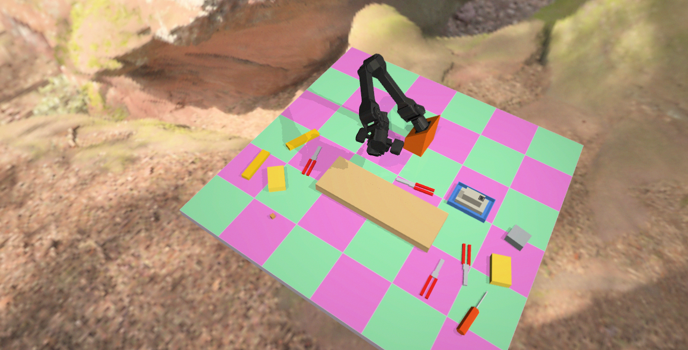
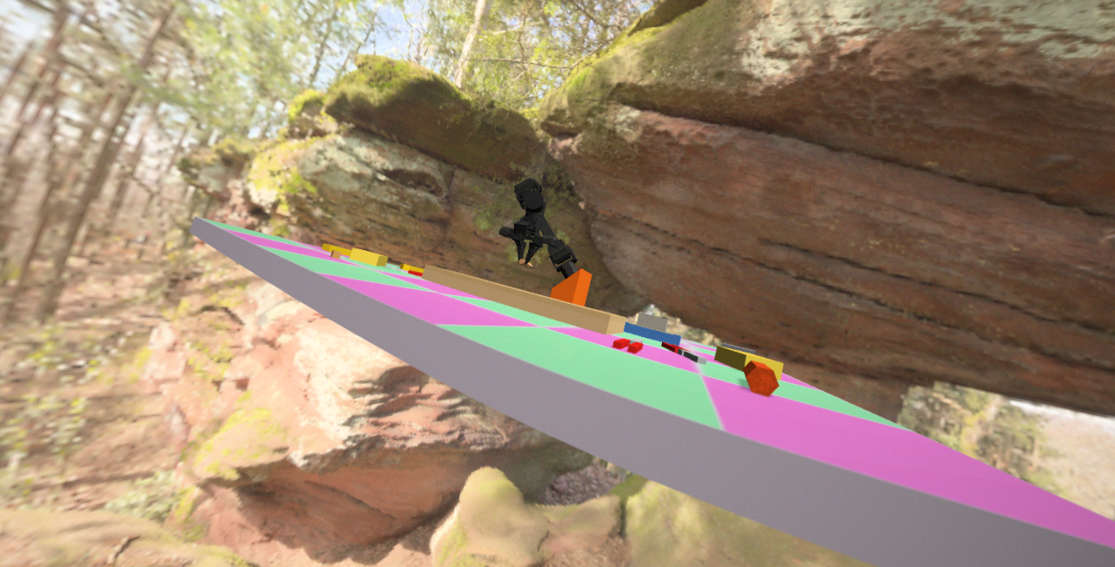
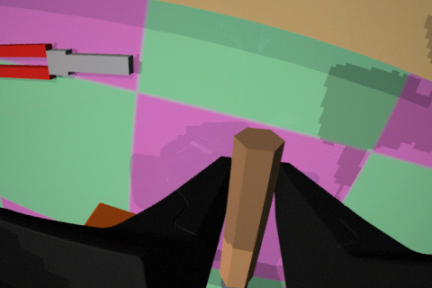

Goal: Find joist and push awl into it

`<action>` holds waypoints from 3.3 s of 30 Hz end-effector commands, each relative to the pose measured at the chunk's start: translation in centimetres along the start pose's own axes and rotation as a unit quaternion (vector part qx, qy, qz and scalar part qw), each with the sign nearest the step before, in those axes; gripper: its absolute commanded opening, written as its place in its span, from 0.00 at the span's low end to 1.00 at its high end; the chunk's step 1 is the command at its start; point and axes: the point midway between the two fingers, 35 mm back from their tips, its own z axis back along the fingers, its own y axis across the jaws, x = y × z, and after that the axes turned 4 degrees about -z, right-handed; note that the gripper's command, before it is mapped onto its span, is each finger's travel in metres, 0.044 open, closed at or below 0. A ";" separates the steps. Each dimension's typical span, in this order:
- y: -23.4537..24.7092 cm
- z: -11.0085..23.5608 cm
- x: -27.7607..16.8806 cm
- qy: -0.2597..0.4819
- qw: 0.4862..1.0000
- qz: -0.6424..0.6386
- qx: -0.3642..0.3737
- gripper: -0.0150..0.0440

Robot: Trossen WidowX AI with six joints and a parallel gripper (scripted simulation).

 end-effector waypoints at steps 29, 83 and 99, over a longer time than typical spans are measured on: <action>6.8 1.9 5.5 -0.109 0.845 0.362 0.379 0.25; 6.5 4.8 13.5 -0.505 0.546 0.493 0.451 0.25; 6.5 2.7 13.6 -0.505 0.546 0.494 0.451 0.25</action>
